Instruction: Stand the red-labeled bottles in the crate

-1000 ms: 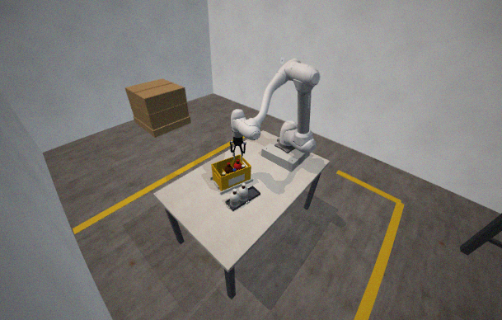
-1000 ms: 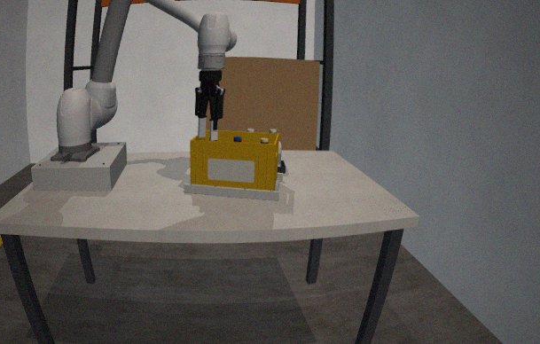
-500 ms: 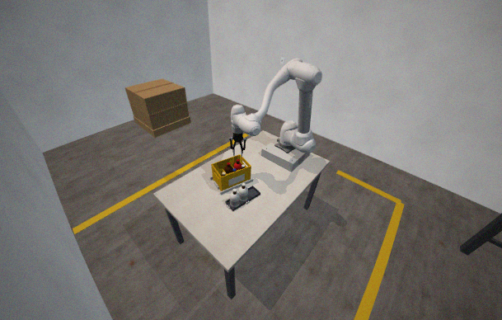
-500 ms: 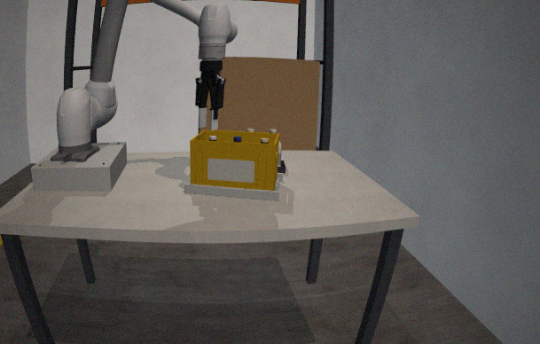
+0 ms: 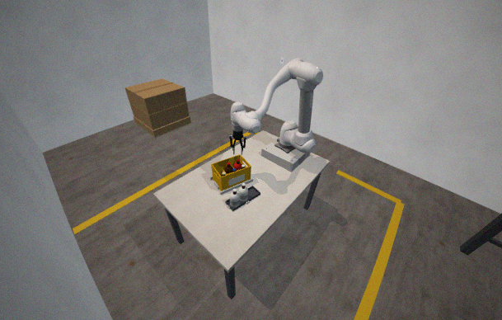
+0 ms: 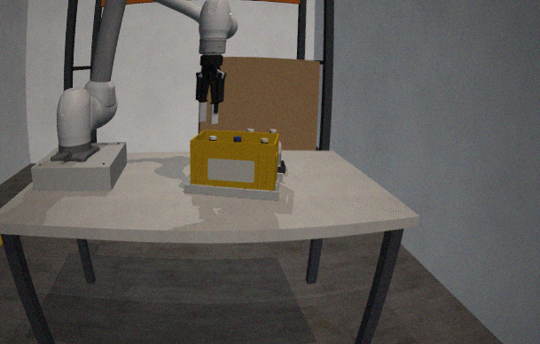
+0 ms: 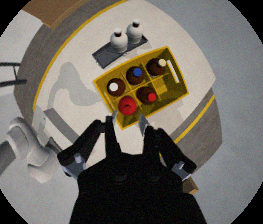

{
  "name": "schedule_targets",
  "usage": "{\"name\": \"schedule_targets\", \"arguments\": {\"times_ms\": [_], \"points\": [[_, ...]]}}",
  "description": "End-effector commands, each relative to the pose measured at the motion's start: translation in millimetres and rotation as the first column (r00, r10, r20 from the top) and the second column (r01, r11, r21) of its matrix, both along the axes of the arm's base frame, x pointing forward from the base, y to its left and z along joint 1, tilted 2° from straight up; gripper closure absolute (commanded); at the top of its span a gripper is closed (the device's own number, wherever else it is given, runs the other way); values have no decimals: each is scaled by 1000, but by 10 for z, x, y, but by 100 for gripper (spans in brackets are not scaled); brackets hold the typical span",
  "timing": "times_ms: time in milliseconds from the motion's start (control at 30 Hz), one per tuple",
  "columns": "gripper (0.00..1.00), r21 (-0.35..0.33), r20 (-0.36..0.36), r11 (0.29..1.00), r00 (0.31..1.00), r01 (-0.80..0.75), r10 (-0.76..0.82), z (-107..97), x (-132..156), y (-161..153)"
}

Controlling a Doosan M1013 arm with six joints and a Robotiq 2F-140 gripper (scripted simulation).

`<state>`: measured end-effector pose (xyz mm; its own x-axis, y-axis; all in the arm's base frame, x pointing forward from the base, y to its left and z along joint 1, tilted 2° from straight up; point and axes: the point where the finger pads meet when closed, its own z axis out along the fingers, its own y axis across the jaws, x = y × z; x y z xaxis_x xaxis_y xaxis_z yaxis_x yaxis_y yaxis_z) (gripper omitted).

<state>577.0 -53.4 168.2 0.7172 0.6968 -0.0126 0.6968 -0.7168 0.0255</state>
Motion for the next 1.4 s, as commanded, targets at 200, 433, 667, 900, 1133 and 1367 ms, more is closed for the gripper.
{"name": "schedule_targets", "arguments": {"times_ms": [200, 433, 667, 900, 1133, 1367], "points": [[62, 0, 0, 1000, 1000, 0, 0, 10, 0, 0], [100, 0, 0, 1000, 1000, 0, 0, 10, 0, 0], [100, 0, 0, 1000, 1000, 0, 0, 10, 0, 0], [100, 0, 0, 1000, 1000, 0, 0, 10, 0, 0], [100, 0, 0, 1000, 1000, 0, 0, 10, 0, 0], [100, 0, 0, 1000, 1000, 0, 0, 10, 0, 0]]}}
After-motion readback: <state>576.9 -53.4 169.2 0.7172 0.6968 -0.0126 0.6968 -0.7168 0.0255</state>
